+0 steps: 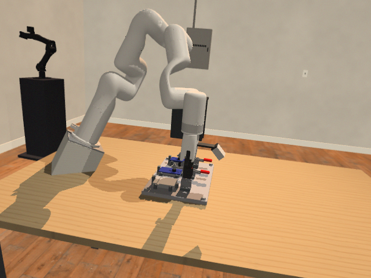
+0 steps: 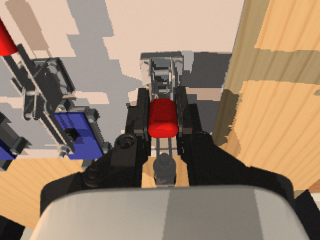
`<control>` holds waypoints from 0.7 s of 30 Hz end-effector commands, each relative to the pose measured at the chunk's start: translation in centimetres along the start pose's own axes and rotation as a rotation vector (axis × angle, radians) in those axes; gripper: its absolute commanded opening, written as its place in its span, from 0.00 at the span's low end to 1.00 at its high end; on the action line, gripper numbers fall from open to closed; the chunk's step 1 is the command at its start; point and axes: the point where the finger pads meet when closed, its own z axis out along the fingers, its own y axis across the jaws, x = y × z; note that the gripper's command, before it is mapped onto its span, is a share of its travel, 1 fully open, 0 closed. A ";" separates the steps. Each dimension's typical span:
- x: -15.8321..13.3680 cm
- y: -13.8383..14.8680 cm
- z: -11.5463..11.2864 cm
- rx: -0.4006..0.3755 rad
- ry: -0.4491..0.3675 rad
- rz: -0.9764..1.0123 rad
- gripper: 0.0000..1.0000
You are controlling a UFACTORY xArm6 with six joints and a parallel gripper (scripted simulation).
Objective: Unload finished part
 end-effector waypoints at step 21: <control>0.1 0.0 -0.1 -0.001 0.003 -0.001 0.47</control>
